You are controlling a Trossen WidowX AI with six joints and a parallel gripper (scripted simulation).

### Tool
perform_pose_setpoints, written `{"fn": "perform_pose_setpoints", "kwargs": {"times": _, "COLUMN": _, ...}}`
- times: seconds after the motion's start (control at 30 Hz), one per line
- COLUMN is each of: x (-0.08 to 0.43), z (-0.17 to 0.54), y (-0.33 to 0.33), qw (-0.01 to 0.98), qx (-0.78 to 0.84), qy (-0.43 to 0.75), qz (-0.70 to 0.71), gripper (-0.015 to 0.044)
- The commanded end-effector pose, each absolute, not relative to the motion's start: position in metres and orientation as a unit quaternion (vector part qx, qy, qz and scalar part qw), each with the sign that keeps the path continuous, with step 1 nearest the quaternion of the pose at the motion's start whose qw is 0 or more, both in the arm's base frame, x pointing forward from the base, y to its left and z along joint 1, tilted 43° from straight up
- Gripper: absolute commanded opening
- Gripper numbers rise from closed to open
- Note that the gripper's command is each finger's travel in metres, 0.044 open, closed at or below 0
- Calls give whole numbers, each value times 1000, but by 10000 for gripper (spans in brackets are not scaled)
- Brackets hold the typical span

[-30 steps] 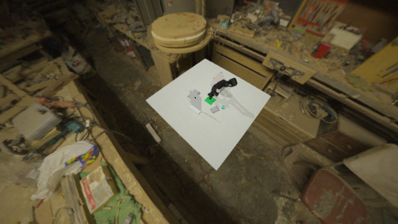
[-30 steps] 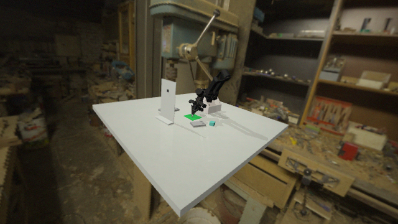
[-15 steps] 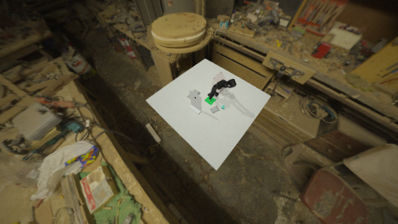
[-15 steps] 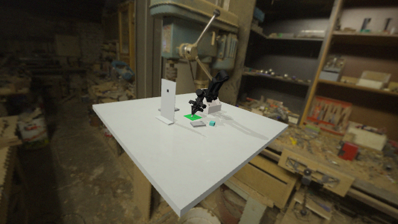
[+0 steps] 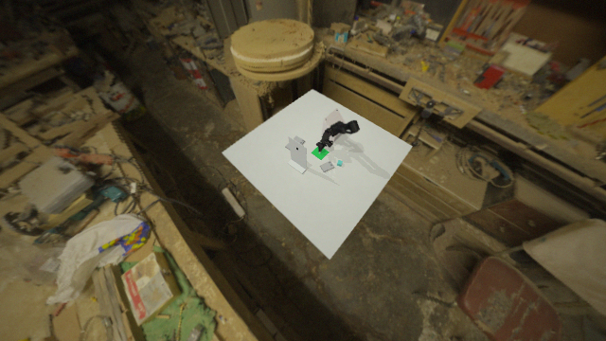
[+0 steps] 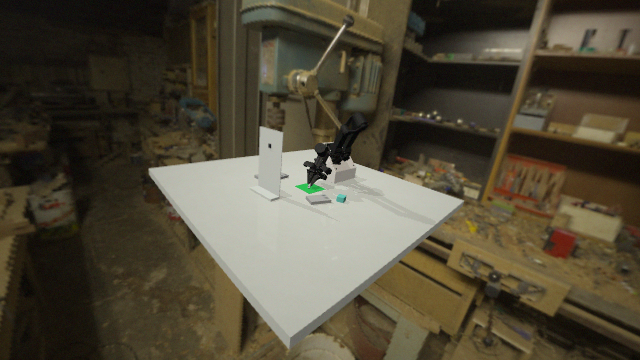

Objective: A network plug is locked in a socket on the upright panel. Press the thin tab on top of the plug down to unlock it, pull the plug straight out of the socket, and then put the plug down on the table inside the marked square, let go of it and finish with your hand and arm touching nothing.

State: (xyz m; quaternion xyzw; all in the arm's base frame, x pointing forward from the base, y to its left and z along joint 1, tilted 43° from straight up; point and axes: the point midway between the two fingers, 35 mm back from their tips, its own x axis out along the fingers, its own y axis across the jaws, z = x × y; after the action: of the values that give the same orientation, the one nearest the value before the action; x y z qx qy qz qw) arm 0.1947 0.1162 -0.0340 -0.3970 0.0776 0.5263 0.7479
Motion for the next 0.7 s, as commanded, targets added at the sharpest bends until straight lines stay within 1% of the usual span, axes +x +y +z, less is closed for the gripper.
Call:
{"fn": "perform_pose_setpoints", "kwargs": {"times": 0.0, "x": 195, "z": -34, "y": 116, "qw": 748, "qx": -397, "qy": 78, "qz": 526, "gripper": 156}}
{"fn": "perform_pose_setpoints", "kwargs": {"times": 0.67, "x": 193, "z": -31, "y": 111, "qw": 747, "qx": -398, "qy": 79, "qz": 527, "gripper": 156}}
